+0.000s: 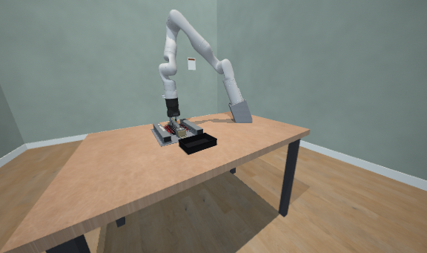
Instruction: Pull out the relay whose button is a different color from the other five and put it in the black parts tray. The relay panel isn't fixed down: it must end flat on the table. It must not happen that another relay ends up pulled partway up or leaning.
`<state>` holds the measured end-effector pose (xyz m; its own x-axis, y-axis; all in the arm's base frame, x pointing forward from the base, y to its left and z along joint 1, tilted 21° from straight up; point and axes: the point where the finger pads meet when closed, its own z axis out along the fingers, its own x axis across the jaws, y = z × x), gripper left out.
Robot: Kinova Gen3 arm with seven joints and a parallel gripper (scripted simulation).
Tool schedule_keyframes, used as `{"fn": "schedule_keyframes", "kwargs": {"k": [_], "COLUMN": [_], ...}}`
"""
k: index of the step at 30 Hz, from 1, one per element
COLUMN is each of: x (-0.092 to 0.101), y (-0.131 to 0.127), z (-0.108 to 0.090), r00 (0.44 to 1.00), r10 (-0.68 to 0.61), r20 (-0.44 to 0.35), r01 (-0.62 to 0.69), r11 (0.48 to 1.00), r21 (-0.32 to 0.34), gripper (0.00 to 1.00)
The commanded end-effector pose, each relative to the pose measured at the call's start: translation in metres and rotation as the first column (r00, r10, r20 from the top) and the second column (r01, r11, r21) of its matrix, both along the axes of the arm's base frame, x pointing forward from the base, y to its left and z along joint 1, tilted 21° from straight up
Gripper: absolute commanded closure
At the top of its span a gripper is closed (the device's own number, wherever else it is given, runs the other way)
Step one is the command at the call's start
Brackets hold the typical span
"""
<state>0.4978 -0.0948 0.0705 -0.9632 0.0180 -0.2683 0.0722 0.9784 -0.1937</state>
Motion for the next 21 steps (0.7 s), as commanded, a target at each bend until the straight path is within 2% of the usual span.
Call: {"fn": "schedule_keyframes", "kwargs": {"k": [1,21], "x": [0.0009,-0.0001], "y": [-0.0009,-0.0006], "z": [0.0015,0.0016], "r00": [1.000,0.999], "r10": [0.003,0.011], "r20": [0.017,0.050], "r01": [-0.003,-0.011], "r11": [1.000,1.000], "r21": [-0.003,-0.007], "gripper": [1.00,1.00]}}
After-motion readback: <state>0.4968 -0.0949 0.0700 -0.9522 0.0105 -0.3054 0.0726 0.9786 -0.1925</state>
